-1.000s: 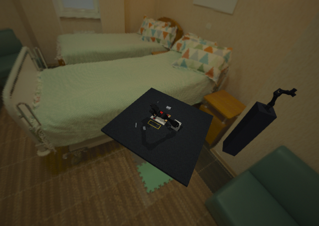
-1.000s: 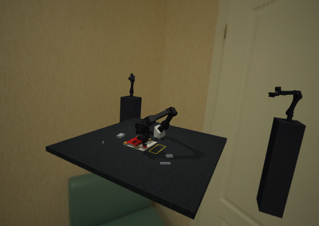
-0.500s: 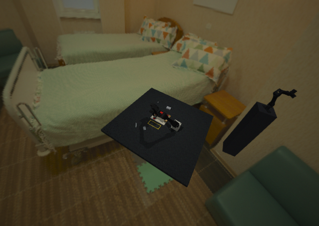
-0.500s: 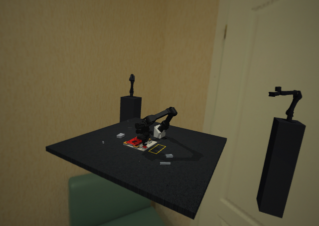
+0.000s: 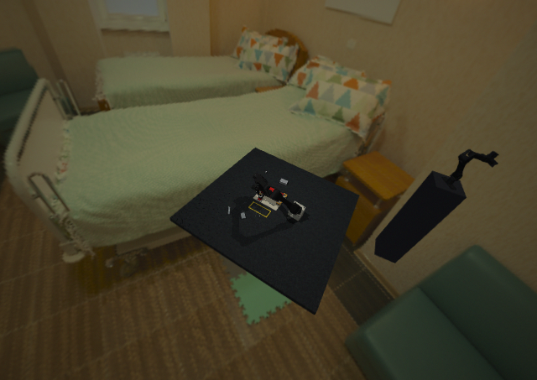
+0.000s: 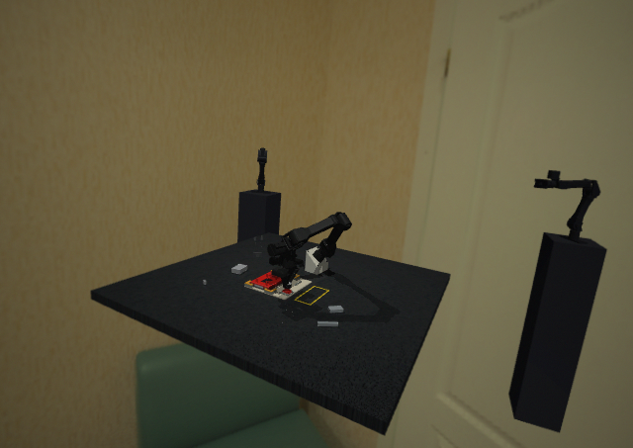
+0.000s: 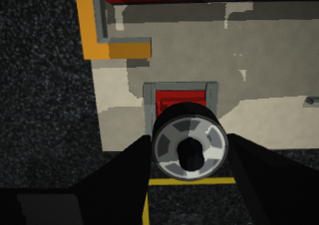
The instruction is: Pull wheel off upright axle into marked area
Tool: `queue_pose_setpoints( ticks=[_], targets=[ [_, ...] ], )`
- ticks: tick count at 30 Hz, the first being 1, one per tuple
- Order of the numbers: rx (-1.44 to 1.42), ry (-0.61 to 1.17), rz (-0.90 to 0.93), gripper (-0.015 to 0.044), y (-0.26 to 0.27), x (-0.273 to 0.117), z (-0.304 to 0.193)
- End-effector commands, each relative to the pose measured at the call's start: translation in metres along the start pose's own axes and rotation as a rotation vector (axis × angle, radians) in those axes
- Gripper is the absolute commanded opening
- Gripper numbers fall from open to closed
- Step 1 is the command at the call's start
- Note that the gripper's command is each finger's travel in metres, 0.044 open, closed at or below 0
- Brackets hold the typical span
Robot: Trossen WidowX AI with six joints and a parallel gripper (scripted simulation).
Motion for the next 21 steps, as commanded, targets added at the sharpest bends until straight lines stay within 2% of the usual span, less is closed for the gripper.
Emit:
queue_pose_setpoints(
  ticks=[1,21],
  targets=[
    [0.002,-0.002,0.004,0.0,-0.0007,-0.0055,0.0007],
    [0.003,-0.002,0.005,0.0,-0.0006,-0.0121,0.0009]
  ],
)
Point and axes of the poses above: the point midway between the two fingers, 35 mm back from their tips, its own x axis out along the fingers, its own y axis across the jaws, z = x × y, the point moved 3 cm from there along -x, back along the fingers, and after that the axes turned 5 degrees about -x, right-handed, at the moved point
